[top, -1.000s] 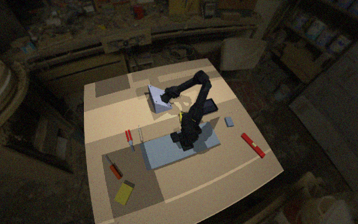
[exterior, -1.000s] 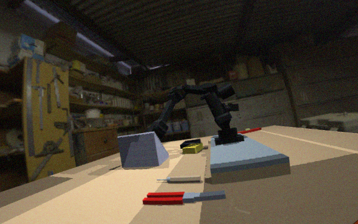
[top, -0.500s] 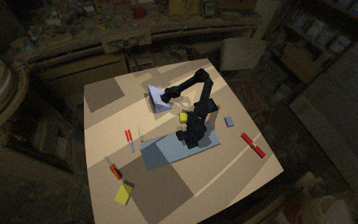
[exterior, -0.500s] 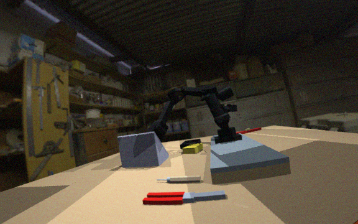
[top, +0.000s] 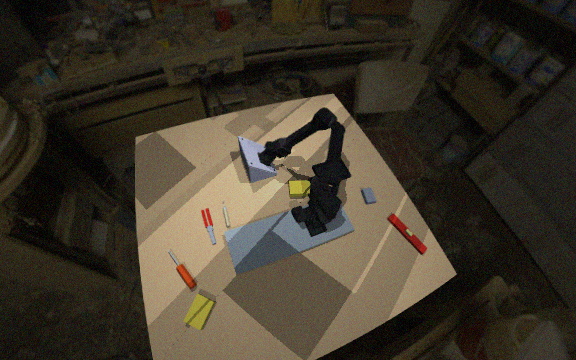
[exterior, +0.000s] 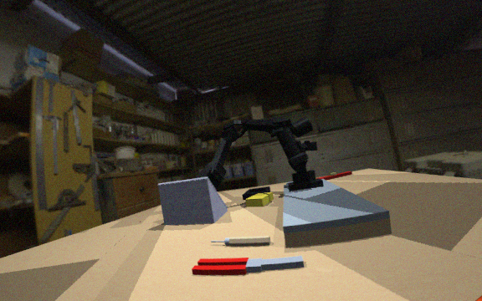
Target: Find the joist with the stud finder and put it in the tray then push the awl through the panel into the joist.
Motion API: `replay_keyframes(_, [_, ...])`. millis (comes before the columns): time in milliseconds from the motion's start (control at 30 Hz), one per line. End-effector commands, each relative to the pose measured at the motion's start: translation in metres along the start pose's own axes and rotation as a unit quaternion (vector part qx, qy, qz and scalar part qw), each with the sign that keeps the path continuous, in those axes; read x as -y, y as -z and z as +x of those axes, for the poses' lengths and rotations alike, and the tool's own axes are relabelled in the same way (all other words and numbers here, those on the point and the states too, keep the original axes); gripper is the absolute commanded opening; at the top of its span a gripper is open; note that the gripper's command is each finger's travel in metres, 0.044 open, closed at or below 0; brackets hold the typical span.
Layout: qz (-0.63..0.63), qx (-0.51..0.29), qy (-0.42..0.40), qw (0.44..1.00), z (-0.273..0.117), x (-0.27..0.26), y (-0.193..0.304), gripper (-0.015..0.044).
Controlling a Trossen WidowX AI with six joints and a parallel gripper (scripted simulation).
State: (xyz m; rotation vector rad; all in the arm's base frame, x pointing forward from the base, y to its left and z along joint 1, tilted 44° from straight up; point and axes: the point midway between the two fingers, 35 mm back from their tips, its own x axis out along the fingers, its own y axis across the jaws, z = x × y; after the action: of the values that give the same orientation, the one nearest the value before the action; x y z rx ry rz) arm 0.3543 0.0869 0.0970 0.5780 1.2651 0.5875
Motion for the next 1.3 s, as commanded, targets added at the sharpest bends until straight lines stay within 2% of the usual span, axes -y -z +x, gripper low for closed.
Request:
replay_keyframes(0, [-0.003, -0.001, -0.001, 1.000, 0.001, -0.011, 0.000, 0.0000])
replay_keyframes(1267, [-0.002, -0.001, -0.003, 1.000, 0.000, -0.098, 0.000, 0.0000])
